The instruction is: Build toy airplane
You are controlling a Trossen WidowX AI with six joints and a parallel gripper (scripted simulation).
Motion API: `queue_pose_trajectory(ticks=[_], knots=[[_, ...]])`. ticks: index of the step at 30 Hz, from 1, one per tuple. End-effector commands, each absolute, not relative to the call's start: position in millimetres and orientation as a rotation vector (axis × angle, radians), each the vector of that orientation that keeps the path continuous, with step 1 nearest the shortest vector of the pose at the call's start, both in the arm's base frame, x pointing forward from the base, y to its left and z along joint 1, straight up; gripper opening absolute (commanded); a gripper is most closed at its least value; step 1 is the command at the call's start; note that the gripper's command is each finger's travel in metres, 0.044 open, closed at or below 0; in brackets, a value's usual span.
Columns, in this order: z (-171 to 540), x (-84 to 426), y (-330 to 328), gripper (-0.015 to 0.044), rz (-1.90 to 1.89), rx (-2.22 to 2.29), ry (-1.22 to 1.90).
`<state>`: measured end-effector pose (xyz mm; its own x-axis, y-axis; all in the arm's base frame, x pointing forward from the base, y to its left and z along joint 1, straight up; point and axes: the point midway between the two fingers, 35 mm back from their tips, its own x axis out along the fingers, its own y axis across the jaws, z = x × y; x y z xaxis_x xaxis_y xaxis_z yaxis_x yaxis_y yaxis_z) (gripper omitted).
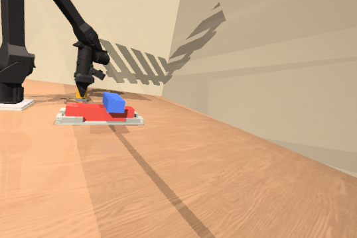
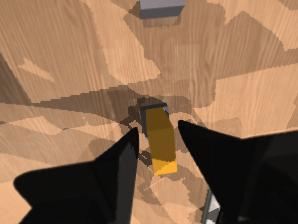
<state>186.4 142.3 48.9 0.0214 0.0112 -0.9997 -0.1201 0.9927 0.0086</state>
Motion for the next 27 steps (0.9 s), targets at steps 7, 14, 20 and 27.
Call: queue_pose_trajectory(ticks=[7, 14, 20, 27], knots=[[48, 186, 143, 0.0020, 0.103, -0.080, 1.550], [55, 187, 143, 0.0000, 0.099, -0.075, 1.550], [73, 189, 144, 0.0000, 0.093, -0.064, 1.550], [95, 191, 146, 0.0000, 0.095, -0.067, 1.550]])
